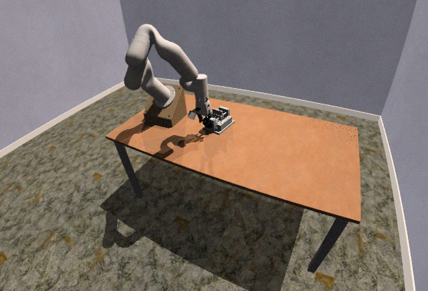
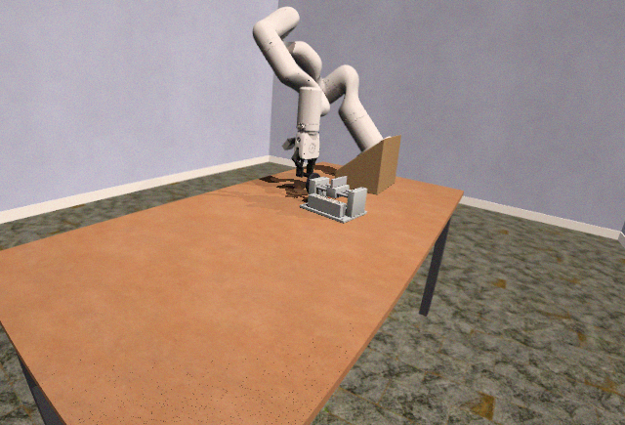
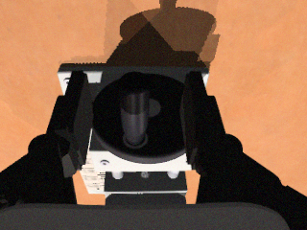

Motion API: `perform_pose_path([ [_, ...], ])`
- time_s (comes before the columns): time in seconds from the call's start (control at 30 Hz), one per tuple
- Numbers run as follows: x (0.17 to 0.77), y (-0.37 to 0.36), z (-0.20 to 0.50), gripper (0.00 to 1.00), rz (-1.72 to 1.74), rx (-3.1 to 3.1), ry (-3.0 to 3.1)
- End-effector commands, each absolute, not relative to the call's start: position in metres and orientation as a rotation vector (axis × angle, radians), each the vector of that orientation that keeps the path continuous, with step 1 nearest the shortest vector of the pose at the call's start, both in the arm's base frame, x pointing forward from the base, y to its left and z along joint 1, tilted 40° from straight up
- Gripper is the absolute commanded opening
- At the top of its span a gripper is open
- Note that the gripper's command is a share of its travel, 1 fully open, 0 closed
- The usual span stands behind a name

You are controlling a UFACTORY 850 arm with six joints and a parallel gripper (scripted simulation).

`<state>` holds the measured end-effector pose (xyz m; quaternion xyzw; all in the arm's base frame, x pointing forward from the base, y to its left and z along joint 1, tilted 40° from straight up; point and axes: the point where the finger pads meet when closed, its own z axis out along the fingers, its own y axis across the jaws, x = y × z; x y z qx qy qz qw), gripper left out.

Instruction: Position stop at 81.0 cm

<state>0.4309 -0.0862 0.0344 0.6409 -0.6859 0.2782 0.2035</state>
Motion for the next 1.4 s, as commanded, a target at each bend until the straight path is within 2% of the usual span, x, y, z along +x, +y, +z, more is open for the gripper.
perform_pose_path([
  [0.0,0.4329,-0.0928,0.0265,0.57,0.780,1.789,-1.914],
  [0.5,0.4329,-0.0934,0.0258,0.57,0.780,1.789,-1.914],
  [0.53,0.4329,-0.0934,0.0258,0.06,0.780,1.789,-1.914],
  [1.37,0.4329,-0.0934,0.0258,0.06,0.780,1.789,-1.914],
])
